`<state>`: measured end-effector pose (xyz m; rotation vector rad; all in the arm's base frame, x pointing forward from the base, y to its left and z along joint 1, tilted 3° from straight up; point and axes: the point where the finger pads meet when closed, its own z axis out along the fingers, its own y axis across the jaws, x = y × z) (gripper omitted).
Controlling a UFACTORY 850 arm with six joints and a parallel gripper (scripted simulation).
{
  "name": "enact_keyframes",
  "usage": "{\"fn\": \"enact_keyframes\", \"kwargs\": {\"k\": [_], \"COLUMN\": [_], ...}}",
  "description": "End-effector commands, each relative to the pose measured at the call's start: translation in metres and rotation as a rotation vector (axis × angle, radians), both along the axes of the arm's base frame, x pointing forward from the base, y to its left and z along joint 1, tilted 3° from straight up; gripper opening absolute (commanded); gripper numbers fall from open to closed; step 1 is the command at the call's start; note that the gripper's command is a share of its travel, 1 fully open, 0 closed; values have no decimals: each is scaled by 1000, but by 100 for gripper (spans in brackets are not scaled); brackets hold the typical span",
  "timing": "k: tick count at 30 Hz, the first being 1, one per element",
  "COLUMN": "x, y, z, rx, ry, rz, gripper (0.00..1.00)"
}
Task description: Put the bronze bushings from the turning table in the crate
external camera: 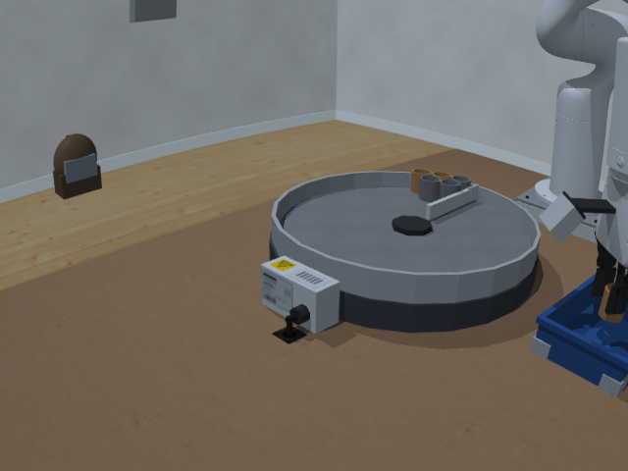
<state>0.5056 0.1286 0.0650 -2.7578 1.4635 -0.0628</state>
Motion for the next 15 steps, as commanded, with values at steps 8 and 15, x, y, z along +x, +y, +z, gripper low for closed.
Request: {"fn": "enact_keyframes", "kwargs": {"k": [8,15], "x": [2,2], "y": [0,0], "z": [-17,-26], "rx": [0,0], "ry": [-2,-2], "rz": [0,0], "gripper": [0,0]}}
